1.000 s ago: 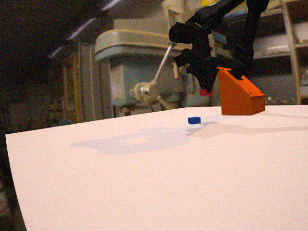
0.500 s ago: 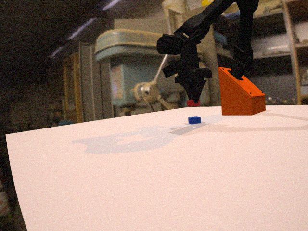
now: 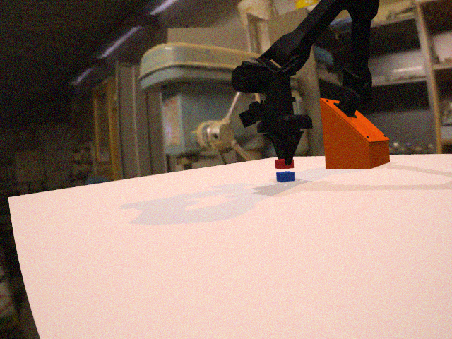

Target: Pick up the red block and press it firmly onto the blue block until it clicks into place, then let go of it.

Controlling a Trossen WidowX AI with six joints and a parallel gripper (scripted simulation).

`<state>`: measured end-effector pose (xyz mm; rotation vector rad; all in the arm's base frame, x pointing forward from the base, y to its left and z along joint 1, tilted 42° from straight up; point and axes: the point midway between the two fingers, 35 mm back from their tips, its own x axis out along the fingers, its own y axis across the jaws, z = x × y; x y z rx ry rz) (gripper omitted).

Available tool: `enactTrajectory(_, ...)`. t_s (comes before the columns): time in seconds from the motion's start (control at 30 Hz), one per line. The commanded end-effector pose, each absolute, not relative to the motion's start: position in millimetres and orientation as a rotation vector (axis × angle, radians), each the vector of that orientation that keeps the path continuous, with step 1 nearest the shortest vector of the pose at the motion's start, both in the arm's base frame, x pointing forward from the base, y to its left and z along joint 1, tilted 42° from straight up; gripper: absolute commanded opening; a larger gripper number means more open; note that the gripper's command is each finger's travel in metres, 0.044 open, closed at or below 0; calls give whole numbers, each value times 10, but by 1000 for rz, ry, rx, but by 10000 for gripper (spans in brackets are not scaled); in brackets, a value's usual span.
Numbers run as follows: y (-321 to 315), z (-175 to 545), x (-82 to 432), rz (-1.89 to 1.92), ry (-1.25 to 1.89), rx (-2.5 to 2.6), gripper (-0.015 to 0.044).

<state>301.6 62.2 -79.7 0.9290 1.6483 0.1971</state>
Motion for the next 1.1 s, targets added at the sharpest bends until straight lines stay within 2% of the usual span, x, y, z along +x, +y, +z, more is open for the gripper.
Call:
enactTrajectory(0.0,647,-853,2988,193,1660,941,0)
enactTrajectory(1.07,680,-895,2990,193,1660,941,0)
